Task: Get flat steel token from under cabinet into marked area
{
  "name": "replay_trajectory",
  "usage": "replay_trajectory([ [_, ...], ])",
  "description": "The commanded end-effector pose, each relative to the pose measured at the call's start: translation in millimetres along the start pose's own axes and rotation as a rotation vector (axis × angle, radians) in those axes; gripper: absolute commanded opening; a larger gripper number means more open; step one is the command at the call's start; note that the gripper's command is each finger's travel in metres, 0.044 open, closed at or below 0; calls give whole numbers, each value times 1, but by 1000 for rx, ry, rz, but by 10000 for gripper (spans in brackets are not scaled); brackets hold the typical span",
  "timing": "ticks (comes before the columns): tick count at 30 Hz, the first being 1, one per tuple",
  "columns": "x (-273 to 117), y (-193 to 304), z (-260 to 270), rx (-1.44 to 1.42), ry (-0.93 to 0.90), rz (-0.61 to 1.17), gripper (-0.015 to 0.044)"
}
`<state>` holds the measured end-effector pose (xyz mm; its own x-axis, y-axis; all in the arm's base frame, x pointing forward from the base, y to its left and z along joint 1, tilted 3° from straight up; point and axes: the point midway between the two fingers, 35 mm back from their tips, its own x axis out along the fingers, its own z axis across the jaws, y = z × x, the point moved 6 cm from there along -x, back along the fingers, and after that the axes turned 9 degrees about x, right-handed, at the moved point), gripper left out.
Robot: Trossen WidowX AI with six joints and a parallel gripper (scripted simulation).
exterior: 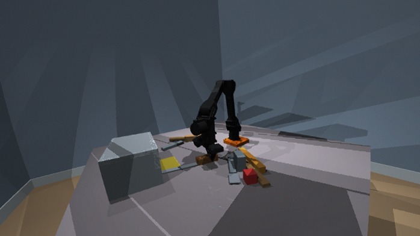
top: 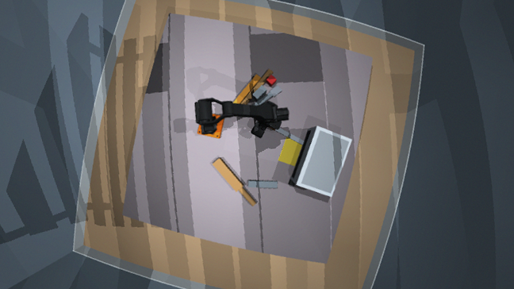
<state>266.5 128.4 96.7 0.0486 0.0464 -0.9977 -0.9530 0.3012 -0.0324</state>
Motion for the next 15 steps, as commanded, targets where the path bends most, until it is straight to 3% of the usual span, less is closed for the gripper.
replay_trajectory([
  [1, 0, -7, 1, -2, -2, 1, 0],
  [15, -1, -24, 5, -2, -2, -1, 0],
])
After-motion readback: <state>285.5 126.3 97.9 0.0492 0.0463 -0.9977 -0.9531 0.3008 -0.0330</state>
